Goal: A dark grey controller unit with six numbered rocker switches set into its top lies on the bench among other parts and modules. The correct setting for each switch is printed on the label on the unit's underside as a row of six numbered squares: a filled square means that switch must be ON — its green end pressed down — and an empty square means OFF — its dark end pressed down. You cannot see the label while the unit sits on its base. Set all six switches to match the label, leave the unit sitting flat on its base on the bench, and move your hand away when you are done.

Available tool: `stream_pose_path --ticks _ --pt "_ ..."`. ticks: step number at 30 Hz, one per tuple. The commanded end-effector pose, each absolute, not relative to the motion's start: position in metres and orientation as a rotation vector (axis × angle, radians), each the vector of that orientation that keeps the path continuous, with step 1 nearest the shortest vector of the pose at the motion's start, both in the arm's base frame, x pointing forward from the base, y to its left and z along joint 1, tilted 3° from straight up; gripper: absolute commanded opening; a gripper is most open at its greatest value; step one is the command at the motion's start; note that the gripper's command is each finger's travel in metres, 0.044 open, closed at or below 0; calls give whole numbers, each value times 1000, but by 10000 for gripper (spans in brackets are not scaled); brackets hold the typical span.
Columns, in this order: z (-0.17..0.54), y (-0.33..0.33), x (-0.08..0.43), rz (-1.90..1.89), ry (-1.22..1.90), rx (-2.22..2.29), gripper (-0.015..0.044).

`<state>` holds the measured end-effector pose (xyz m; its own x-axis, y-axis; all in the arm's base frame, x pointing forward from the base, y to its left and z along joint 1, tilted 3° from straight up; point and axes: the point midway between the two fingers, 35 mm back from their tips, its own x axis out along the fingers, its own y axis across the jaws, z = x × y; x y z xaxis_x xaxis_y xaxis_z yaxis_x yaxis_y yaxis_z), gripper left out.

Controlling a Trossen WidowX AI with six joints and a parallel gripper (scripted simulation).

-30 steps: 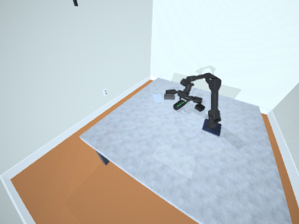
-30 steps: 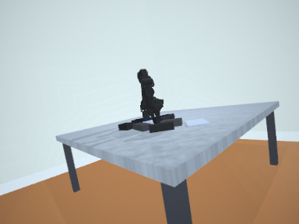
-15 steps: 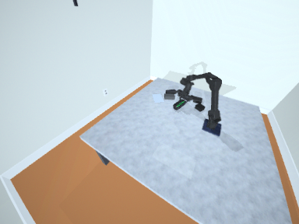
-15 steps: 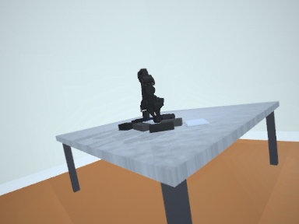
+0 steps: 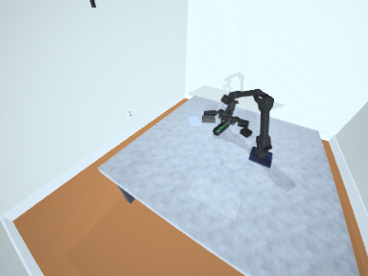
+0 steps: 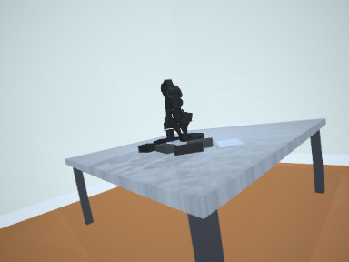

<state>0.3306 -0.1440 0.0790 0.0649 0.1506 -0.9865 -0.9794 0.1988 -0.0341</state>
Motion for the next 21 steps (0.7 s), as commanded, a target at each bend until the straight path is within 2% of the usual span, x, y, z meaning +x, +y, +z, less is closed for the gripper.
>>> stream_pose_path --ticks 1,21 --pt "84 -139 332 1098 1145 -982 336" --pt "98 -129 333 1082 1179 -1009 336"
